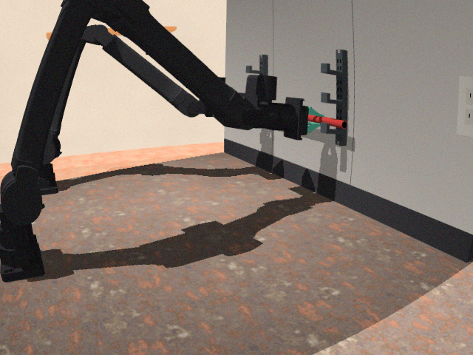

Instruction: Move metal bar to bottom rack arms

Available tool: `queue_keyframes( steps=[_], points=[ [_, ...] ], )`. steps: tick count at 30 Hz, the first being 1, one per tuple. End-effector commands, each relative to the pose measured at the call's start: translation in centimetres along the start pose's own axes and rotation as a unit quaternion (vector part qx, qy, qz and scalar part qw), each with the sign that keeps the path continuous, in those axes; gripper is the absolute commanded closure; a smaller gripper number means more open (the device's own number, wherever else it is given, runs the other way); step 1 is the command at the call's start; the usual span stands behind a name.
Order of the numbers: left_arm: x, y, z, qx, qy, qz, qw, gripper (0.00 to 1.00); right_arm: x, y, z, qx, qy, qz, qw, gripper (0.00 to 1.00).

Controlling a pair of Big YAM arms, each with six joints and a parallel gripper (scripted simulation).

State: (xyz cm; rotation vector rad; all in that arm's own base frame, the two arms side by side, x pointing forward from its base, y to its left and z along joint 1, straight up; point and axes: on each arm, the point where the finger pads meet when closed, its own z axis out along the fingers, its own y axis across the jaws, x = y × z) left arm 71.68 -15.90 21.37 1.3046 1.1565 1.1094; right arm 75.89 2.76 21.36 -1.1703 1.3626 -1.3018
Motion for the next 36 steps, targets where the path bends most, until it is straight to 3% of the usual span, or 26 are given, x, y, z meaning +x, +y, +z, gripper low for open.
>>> queue_keyframes(
  steps=[1,36],
  points=[
    [0.9,3.4,1.4,-0.045,0.008,-0.005,0.999,1.00,0.2,-4.1,0.8,0.048,0.002,0.008,0.999,1.00],
    [0.9,2.0,1.4,-0.045,0.008,-0.005,0.999,1.00,0.2,-2.8,0.8,0.048,0.002,0.008,0.999,1.00]
  ],
)
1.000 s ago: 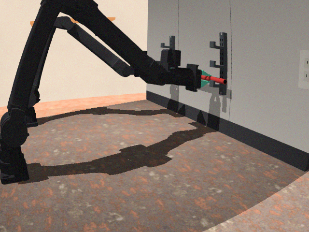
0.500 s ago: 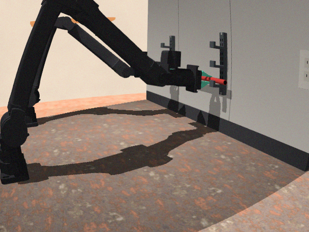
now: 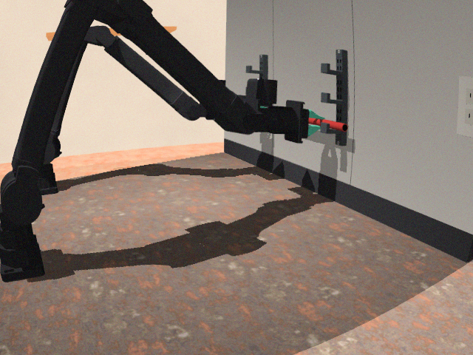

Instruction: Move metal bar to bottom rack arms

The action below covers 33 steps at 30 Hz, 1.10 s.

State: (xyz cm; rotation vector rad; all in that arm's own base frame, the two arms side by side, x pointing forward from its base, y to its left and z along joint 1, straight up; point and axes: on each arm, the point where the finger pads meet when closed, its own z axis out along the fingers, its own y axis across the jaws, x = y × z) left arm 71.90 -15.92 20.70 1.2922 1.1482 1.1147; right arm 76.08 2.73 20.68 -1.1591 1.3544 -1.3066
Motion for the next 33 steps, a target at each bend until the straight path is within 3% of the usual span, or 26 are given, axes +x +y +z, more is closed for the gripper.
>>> queue_keyframes(
  steps=[1,7,33],
  points=[
    [0.85,2.64,1.19,-0.037,0.007,-0.004,0.999,1.00,0.18,-3.42,0.57,0.042,0.002,0.007,0.999,1.00],
    [0.85,2.49,1.19,-0.037,0.007,-0.004,0.999,1.00,0.18,-3.27,0.57,0.042,0.002,0.007,0.999,1.00],
    [0.85,2.33,1.19,-0.041,0.008,-0.005,0.999,0.47,0.19,-3.07,0.57,0.046,0.002,0.007,0.999,0.47]
  ],
)
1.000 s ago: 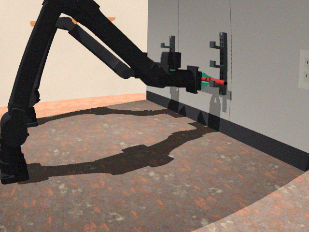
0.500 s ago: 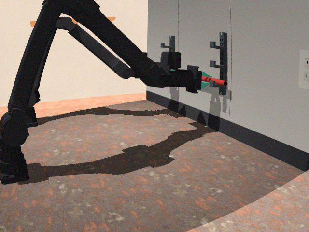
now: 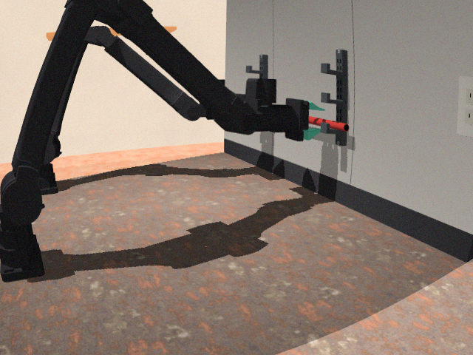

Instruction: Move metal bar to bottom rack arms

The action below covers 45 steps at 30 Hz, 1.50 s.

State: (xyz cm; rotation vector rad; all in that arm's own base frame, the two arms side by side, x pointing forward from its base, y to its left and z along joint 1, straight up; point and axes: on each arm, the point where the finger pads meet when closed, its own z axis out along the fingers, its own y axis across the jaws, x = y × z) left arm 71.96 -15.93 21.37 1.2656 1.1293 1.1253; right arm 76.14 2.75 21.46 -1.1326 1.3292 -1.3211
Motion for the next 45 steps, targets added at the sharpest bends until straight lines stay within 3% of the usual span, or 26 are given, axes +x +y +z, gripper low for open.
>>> queue_keyframes(
  steps=[1,6,8,23,45],
  points=[
    [0.8,1.6,1.2,-0.026,0.008,-0.003,1.000,0.44,0.2,-2.3,0.6,0.029,0.002,0.004,1.000,0.44],
    [0.8,1.5,1.2,-0.028,0.008,-0.003,1.000,0.33,0.2,-2.1,0.6,0.031,0.002,0.004,0.999,0.33],
    [0.8,1.5,1.2,-0.028,0.008,-0.003,1.000,0.33,0.2,-2.1,0.6,0.031,0.002,0.004,0.999,0.33],
    [0.8,0.8,1.2,-0.026,0.009,-0.003,1.000,0.00,0.2,-1.4,0.6,0.029,0.001,0.003,1.000,0.00],
    [0.8,0.1,-0.9,-0.021,0.009,-0.003,1.000,0.00,0.2,-0.7,-1.5,0.024,0.001,0.002,1.000,0.00]
  ],
)
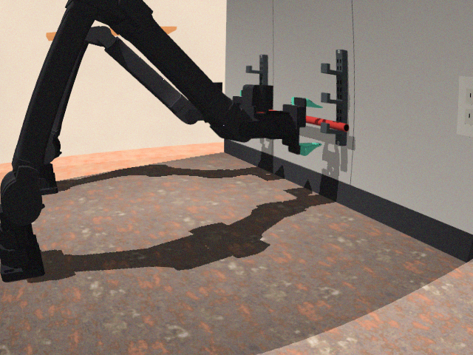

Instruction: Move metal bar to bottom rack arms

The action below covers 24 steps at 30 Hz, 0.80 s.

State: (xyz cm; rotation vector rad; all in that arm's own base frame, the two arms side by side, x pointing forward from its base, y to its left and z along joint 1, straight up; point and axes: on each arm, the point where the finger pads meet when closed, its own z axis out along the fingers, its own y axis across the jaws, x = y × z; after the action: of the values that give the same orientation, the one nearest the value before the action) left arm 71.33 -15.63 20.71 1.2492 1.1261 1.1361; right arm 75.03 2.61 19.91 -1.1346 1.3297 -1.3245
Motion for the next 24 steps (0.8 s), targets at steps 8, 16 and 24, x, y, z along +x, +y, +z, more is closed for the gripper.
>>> queue_keyframes(
  steps=[8,16,24],
  points=[
    [0.5,0.6,-1.2,-0.010,0.004,-0.002,1.000,0.00,-0.2,-2.5,-1.4,0.025,0.000,0.004,1.000,0.00],
    [0.4,0.7,-1.9,-0.010,0.003,-0.002,1.000,0.00,-0.3,-2.6,-2.1,0.026,-0.001,0.004,1.000,0.00],
    [0.3,1.5,-2.8,-0.016,0.002,-0.003,1.000,0.00,-0.5,-2.7,-3.0,0.026,-0.002,0.004,1.000,0.00]
  ],
)
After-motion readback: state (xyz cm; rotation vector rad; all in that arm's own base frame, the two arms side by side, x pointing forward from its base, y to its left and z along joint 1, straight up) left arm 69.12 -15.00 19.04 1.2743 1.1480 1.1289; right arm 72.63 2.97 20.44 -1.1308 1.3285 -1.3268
